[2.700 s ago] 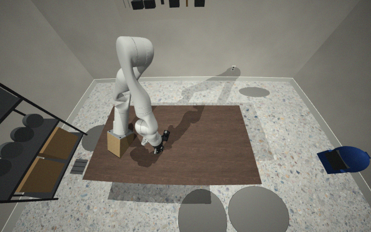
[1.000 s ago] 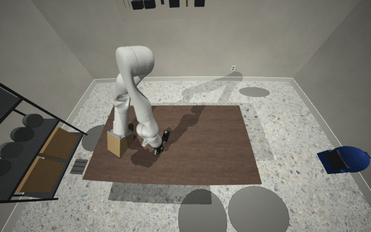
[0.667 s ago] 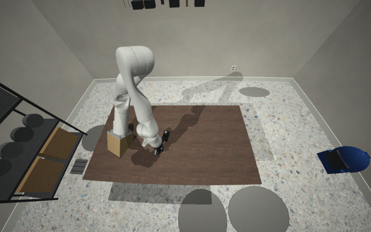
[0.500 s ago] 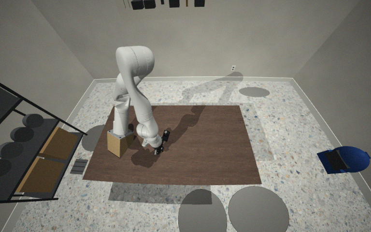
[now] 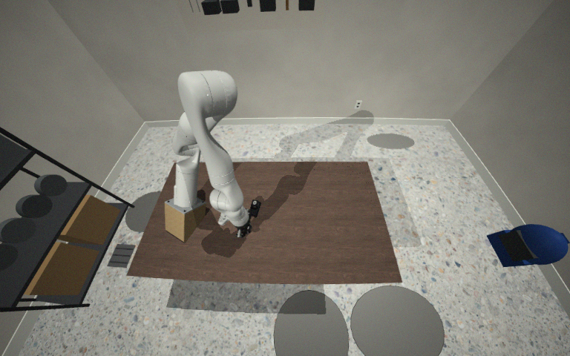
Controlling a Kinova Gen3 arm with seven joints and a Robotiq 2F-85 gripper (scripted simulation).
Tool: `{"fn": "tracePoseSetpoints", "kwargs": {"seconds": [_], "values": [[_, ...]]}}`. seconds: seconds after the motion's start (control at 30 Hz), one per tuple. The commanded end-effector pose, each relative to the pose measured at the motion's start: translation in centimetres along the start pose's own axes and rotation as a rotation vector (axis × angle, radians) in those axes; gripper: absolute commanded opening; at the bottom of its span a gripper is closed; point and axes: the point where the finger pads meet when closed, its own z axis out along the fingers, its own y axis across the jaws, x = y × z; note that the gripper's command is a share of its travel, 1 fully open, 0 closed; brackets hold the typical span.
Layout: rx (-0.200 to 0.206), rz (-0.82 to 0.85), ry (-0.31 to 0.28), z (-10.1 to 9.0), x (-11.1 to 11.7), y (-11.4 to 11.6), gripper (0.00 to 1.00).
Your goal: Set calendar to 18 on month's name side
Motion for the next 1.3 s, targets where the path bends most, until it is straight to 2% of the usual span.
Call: {"fn": "tracePoseSetpoints", "kwargs": {"seconds": [0.0, 1.27], "values": [[0.001, 0.0, -0.001, -0.04, -0.03, -0.03, 0.28], [0.001, 0.0, -0.001, 0.33, -0.03, -0.04, 0.28]]}}
